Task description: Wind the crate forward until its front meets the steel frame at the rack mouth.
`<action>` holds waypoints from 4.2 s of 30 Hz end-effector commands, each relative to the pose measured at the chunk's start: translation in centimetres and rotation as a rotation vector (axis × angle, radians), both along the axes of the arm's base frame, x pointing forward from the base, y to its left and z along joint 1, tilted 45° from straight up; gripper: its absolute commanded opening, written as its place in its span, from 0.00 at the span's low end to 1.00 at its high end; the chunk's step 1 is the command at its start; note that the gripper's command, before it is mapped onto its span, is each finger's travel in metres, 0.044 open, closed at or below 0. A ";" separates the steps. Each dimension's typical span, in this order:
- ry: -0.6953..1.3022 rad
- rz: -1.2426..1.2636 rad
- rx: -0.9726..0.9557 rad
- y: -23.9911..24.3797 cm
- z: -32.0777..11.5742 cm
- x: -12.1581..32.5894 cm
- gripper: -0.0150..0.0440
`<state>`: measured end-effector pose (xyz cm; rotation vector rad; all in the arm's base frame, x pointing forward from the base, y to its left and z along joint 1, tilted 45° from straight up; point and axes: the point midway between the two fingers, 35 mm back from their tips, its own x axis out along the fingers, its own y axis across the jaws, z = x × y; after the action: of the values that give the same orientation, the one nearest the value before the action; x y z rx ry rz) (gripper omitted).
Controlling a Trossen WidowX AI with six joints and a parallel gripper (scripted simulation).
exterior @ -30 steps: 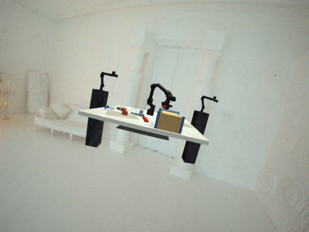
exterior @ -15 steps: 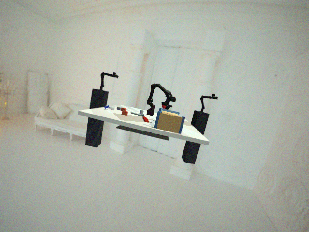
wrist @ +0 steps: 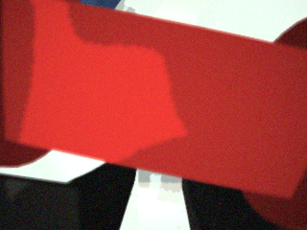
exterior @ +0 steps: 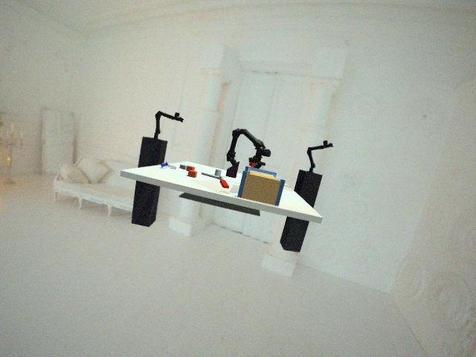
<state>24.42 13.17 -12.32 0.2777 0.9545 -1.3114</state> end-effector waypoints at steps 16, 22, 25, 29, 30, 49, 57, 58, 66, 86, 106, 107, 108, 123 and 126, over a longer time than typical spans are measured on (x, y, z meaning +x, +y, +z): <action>0.001 0.006 -0.001 -0.3 -0.3 0.0 0.25; 0.001 0.007 -0.001 -0.4 -0.4 0.0 0.25; 0.001 0.007 -0.001 -0.4 -0.4 0.0 0.25; 0.002 0.007 -0.001 -0.4 -0.5 0.0 0.25; 0.002 0.007 -0.001 -0.5 -0.5 0.0 0.25; 0.002 0.008 -0.001 -0.7 -0.8 0.0 0.25; 0.002 0.008 -0.001 -0.9 -0.9 0.0 0.25; 0.002 0.008 -0.001 -0.9 -0.9 -0.1 0.25; 0.003 0.008 -0.001 -1.0 -1.0 -0.1 0.25; 0.003 0.009 -0.001 -1.2 -1.3 -0.1 0.25; 0.006 0.007 0.000 -1.4 -1.4 -0.1 0.25; 0.006 0.007 0.000 -1.4 -1.4 -0.1 0.25; 0.006 0.007 0.000 -1.4 -1.4 -0.1 0.25; -0.100 -0.105 -0.014 -1.7 -1.3 -0.9 0.25; -0.104 -0.110 -0.014 -1.7 -1.3 -1.0 0.25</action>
<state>23.57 11.55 -13.51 0.3680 0.8663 -1.3774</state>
